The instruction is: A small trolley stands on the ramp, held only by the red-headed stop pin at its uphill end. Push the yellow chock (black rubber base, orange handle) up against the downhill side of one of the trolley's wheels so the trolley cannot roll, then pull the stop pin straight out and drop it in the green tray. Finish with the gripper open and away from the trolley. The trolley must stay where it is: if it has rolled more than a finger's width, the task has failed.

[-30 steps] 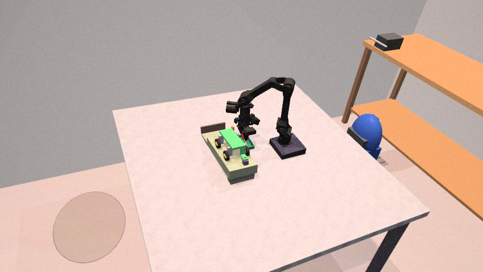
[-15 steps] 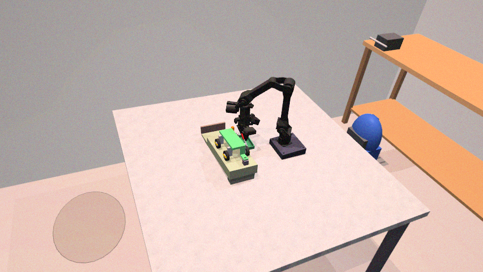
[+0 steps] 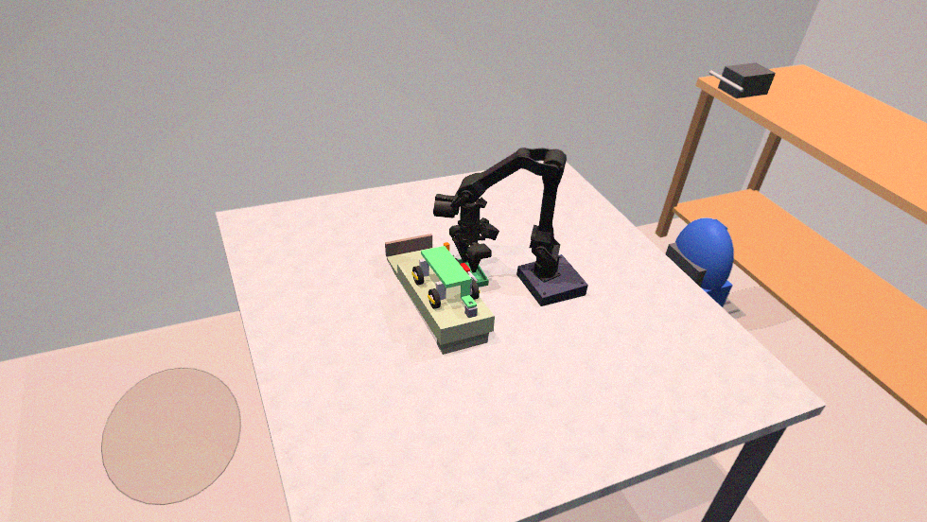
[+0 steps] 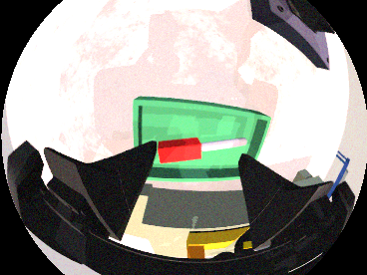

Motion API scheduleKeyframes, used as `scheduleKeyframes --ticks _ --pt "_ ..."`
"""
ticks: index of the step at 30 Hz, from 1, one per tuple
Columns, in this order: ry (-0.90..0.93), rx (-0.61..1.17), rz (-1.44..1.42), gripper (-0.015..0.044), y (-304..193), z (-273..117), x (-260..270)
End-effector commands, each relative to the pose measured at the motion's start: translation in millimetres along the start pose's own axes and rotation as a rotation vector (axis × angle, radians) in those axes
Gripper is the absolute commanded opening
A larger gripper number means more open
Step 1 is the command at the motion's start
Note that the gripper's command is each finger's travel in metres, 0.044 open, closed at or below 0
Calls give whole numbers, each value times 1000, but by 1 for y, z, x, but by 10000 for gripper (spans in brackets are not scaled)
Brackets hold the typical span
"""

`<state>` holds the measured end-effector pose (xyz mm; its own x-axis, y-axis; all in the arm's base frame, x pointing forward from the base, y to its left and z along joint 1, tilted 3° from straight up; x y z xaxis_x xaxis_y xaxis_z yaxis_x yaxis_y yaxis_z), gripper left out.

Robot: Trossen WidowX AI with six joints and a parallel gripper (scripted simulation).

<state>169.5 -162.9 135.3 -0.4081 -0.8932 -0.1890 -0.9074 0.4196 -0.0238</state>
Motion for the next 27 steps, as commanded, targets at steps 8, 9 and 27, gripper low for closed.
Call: scheduleKeyframes --ticks 8,9,27 --pt "6 3 -2 340 1 -13 -3" --pt "8 4 -3 340 2 -17 -4" --pt "11 5 -4 440 4 -74 -14"
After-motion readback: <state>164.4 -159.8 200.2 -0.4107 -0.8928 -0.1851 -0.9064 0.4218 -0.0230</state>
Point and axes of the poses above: the point midway between the two fingers, 35 mm back from their tips, its own z axis out along the fingers, its own x axis across the jaws, y = z × x, the point moved 10 cm from there along -z, back along the fingers, and after that the axes turned 14 degrees about z, right-handed, at the moved point
